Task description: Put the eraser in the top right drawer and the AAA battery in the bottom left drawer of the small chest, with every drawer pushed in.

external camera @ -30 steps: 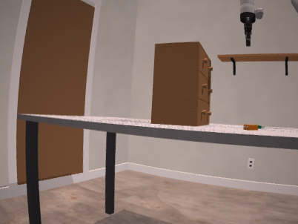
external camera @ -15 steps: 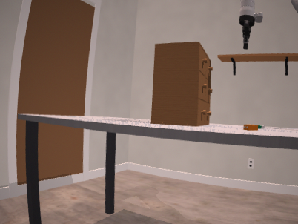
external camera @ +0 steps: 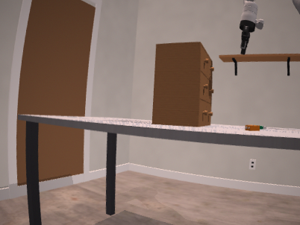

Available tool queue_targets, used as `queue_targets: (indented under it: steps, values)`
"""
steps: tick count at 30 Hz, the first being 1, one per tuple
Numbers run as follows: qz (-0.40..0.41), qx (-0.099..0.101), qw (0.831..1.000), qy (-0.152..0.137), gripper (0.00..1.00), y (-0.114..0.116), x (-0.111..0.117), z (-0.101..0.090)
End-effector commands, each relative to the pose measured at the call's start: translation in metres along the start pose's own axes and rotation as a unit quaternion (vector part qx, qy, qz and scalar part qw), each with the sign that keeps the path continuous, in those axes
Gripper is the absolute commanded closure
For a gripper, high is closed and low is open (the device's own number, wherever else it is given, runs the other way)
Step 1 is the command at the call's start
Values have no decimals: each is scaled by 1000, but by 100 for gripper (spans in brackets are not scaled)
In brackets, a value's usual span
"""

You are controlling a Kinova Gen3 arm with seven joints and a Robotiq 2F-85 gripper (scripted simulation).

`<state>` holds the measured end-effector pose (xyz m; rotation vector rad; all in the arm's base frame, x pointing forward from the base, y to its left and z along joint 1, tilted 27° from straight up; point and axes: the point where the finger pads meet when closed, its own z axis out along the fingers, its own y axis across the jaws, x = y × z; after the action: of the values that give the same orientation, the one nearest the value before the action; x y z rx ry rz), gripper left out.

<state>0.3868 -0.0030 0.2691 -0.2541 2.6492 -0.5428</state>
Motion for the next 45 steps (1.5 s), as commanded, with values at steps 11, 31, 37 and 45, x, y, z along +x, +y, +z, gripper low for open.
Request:
queue_targets:
  steps: [11,31,37,45]
  values:
    - [3,0,999,-44,0,-1,-8,29]
    - [3,0,996,-88,0,-1,-20,53]
    - [2,0,995,-96,0,-1,-22,57]
    - [2,0,995,-102,0,-1,-23,60]
